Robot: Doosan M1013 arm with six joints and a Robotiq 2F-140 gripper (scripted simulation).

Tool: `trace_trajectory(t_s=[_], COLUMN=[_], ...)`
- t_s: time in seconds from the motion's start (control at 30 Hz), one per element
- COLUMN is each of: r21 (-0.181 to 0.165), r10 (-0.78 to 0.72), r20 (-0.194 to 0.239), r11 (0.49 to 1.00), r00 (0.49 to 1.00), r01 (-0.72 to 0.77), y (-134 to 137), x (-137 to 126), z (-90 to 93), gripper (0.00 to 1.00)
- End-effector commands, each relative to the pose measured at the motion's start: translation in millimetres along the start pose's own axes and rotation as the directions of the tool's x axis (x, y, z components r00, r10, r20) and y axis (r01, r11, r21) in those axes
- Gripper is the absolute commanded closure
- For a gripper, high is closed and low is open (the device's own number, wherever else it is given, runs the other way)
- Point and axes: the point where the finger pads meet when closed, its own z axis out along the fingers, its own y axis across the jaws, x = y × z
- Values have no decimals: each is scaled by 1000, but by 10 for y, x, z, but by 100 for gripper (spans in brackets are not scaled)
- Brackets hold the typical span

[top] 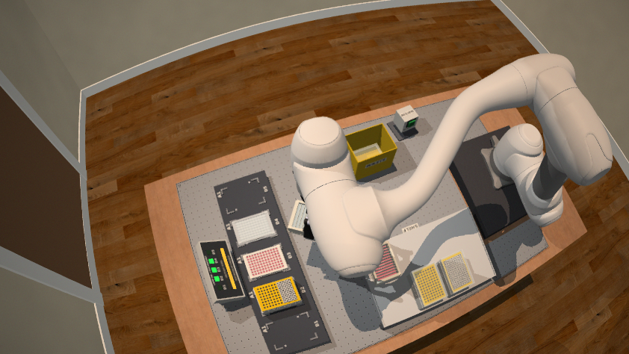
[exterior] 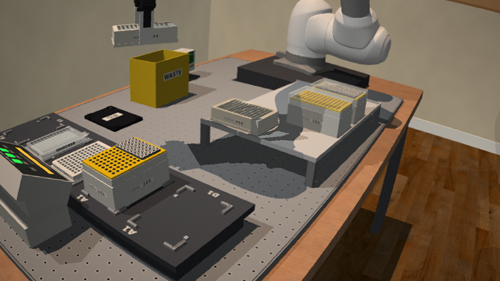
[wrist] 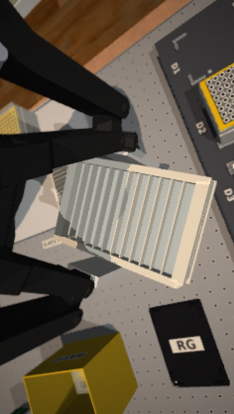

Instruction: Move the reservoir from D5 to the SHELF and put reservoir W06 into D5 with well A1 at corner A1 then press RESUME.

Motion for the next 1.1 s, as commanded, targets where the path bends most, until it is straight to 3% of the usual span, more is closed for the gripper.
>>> trace_trajectory(t_s=[0.0,0.3,0.73,1.07], r21=[0,0,0,0], r10=[-57,-195,-405,-565], r20=[0,0,0,0], r11=[998,981,914,825], r00=[998,981,914,825], r01=[57,195,405,565], y=[0,0,0,0], x=[0,0,0,0], z=[-2,-2,-2,-2], gripper=[100,100,100,100])
